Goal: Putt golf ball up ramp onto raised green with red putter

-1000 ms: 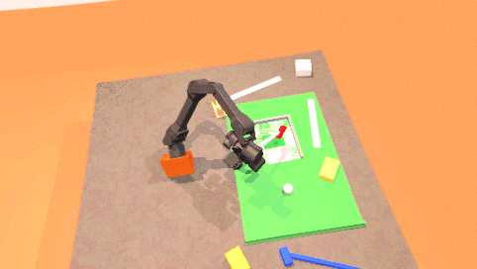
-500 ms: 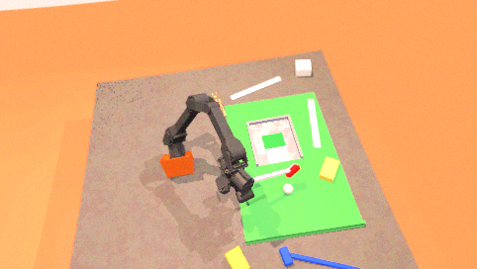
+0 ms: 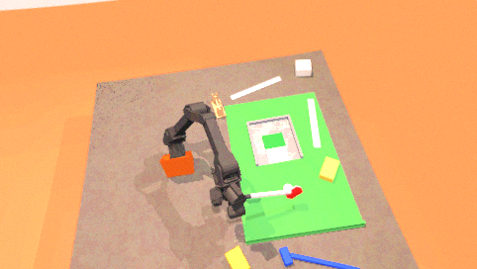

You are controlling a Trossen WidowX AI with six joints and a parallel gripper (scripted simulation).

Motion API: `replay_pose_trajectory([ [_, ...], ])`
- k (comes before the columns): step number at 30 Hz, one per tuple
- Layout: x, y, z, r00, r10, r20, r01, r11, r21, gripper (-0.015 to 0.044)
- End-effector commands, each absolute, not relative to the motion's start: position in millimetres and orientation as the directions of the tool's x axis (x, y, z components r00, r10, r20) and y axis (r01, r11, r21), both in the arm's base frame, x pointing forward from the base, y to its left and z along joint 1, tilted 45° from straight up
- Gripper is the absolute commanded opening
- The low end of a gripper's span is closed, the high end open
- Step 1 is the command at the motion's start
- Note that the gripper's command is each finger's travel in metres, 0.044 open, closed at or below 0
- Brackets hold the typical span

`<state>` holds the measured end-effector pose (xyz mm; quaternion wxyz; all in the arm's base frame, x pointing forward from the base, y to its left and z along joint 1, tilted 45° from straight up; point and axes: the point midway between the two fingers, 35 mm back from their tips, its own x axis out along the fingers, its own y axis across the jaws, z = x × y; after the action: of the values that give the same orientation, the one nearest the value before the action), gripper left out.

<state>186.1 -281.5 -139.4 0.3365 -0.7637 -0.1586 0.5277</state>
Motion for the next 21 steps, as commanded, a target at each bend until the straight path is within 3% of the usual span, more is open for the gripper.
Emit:
replay_pose_trajectory([
  [1, 188, -270, -152, 0.394, 0.602, -0.695, -0.12, -0.716, -0.688, 0.0],
  [21, 193, -246, -177, 0.395, 0.603, -0.694, -0.119, -0.715, -0.689, 0.0],
])
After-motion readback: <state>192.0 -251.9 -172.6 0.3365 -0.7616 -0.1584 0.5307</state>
